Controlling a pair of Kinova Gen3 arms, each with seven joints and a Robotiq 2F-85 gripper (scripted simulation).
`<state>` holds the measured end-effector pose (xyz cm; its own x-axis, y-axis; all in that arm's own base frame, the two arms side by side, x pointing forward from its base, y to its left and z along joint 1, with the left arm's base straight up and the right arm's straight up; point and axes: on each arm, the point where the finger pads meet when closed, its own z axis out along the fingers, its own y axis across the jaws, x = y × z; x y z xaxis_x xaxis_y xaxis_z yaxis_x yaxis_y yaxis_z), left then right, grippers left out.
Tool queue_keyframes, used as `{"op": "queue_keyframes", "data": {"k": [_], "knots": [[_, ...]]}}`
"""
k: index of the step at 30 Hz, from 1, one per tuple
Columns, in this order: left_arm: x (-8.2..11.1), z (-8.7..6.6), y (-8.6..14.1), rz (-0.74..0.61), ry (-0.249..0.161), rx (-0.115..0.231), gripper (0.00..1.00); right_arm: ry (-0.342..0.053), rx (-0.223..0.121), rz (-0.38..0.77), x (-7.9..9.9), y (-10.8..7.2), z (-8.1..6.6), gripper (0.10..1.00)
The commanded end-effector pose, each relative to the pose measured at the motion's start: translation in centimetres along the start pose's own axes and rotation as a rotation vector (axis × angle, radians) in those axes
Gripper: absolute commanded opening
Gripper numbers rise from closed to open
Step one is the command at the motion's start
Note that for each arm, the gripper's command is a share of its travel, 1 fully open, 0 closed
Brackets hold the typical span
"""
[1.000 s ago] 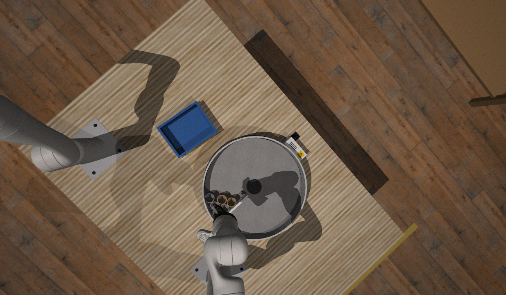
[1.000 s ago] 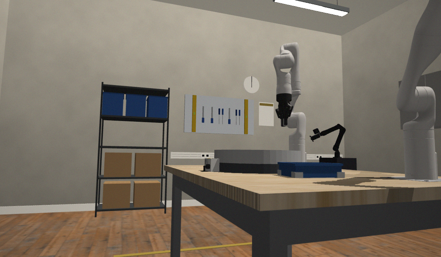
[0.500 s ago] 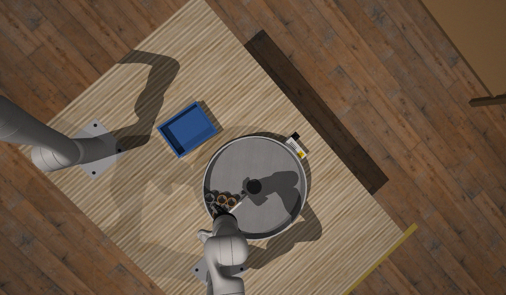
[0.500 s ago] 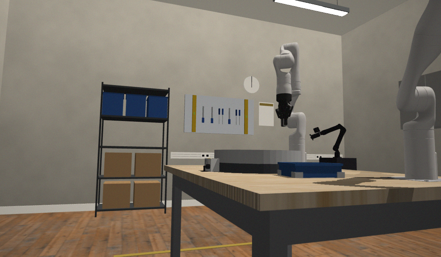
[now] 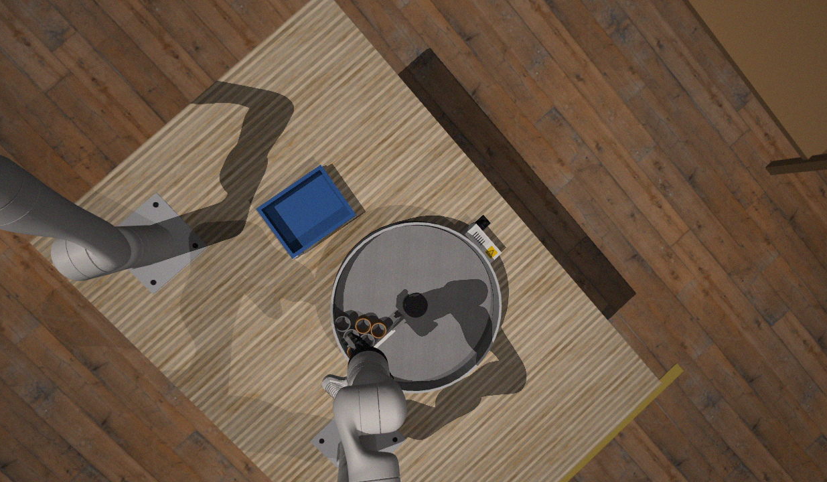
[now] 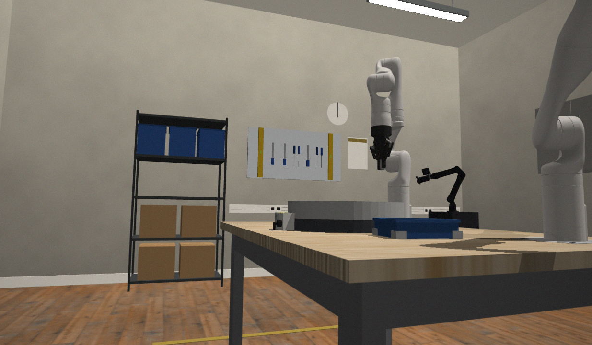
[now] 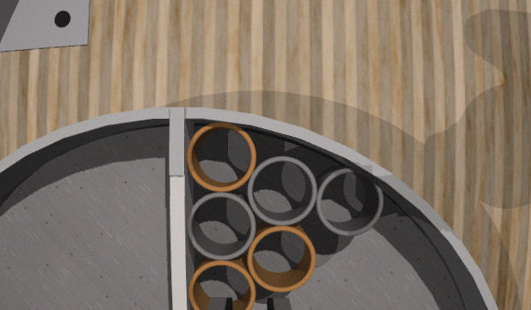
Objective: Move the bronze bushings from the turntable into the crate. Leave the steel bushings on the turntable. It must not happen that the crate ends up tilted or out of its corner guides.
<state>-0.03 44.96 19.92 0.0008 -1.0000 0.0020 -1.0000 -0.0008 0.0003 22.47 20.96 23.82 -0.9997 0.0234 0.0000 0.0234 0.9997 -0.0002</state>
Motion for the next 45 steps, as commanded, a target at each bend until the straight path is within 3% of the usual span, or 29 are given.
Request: {"op": "queue_keyframes", "data": {"k": [1, 41, 45], "knots": [[0.0, -0.1, 0.0, 0.0, -0.002, 0.0, 1.0, -0.001, -0.001, 0.0, 0.0, 0.0, 0.0, 0.21], [0.0, -0.1, 0.0, 0.0, -0.002, 0.0, 1.0, -0.001, -0.001, 0.0, 0.0, 0.0, 0.0, 0.213], [0.0, -0.1, 0.0, 0.0, -0.002, 0.0, 1.0, -0.002, 0.0, 0.001, -0.3, 0.7, 1.8, 0.213]]}}
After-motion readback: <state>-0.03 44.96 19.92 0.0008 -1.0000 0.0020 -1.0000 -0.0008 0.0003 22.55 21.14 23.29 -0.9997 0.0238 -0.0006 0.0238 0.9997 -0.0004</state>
